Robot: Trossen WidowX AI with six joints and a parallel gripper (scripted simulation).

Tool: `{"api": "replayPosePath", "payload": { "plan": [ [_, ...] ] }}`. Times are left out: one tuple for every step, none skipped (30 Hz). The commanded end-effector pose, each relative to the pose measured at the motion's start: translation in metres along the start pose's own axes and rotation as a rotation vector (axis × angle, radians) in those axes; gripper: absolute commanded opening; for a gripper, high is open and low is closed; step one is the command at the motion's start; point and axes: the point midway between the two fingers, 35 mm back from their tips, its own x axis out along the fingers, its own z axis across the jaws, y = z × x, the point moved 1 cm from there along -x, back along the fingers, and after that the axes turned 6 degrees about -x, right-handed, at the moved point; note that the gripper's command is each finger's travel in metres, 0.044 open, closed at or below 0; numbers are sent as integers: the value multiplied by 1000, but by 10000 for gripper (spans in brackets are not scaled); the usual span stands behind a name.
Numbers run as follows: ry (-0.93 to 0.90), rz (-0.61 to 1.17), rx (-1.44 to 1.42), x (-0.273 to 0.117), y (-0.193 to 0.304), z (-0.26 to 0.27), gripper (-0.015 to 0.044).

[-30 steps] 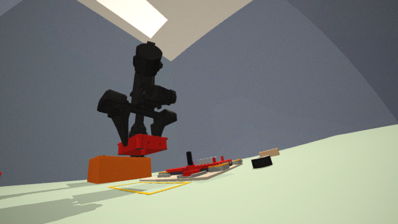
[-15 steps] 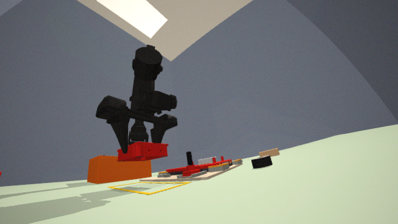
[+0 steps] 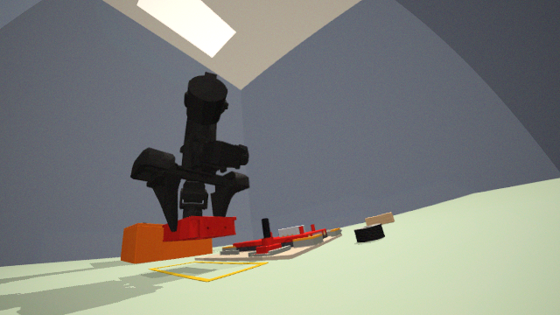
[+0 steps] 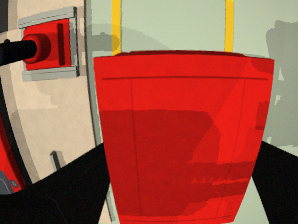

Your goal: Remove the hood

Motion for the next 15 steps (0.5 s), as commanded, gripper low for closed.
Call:
{"api": "replayPosePath", "payload": {
  "plan": [
    [-5, 4, 3, 5, 2, 2, 0],
    [-5, 4, 3, 6, 2, 2, 0],
    [-5, 4, 3, 7, 2, 2, 0],
    [-5, 4, 3, 8, 2, 2, 0],
    [-5, 4, 3, 9, 2, 2, 0],
    [-5, 4, 3, 10, 2, 2, 0],
    [-5, 4, 3, 11, 2, 2, 0],
    [-5, 4, 3, 12, 2, 2, 0],
    [-5, 4, 3, 13, 3, 2, 0],
    [-5, 4, 3, 13, 3, 2, 0],
    [-5, 4, 3, 14, 3, 2, 0],
    [-5, 4, 3, 15, 3, 2, 0],
    [-5, 4, 3, 16, 3, 2, 0],
    [-5, 4, 3, 17, 3, 2, 0],
    [-5, 4, 3, 18, 3, 2, 0]
  ]
}}
